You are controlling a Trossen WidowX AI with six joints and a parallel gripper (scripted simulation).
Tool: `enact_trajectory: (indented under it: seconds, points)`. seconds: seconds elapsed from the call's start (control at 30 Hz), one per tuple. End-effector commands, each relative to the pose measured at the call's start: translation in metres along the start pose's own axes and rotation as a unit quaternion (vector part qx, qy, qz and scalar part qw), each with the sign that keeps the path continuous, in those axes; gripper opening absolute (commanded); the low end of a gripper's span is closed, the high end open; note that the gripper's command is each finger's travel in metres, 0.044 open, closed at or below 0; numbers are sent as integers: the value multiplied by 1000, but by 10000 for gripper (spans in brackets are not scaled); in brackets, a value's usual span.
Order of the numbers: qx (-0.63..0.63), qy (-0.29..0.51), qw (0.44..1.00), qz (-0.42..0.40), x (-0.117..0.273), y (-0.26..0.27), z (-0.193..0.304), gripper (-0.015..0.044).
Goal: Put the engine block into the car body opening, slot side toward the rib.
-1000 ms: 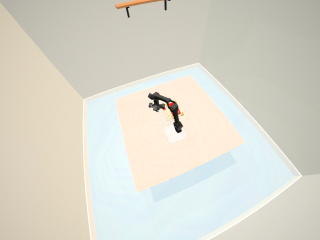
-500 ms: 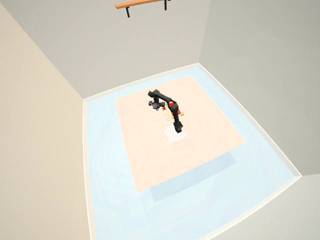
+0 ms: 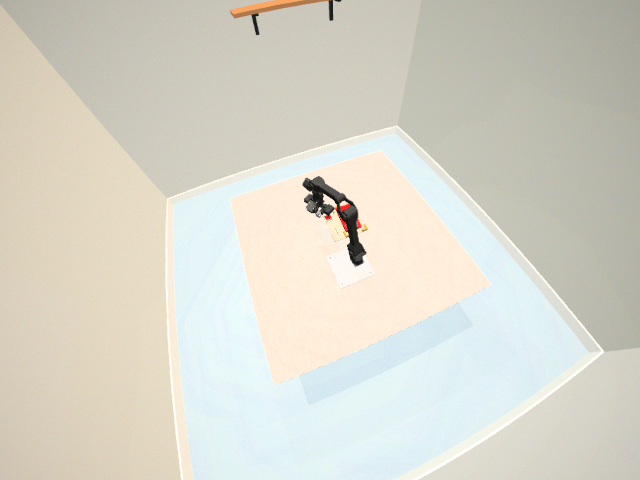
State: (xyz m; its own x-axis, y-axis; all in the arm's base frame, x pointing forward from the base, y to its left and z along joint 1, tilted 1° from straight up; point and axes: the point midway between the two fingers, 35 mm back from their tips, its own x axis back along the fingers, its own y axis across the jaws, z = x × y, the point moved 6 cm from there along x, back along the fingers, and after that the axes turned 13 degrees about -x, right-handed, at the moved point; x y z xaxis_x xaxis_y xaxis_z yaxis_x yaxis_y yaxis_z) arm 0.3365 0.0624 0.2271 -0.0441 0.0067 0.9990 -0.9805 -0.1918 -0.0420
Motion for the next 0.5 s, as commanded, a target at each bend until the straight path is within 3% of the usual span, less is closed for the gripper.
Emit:
enact_trajectory:
  seconds: [0.0,0.47]
  points:
    - [-70,-1,998,-3,-6,0,12,0]
    - [-303,1,953,-4,-20,1,53,0]
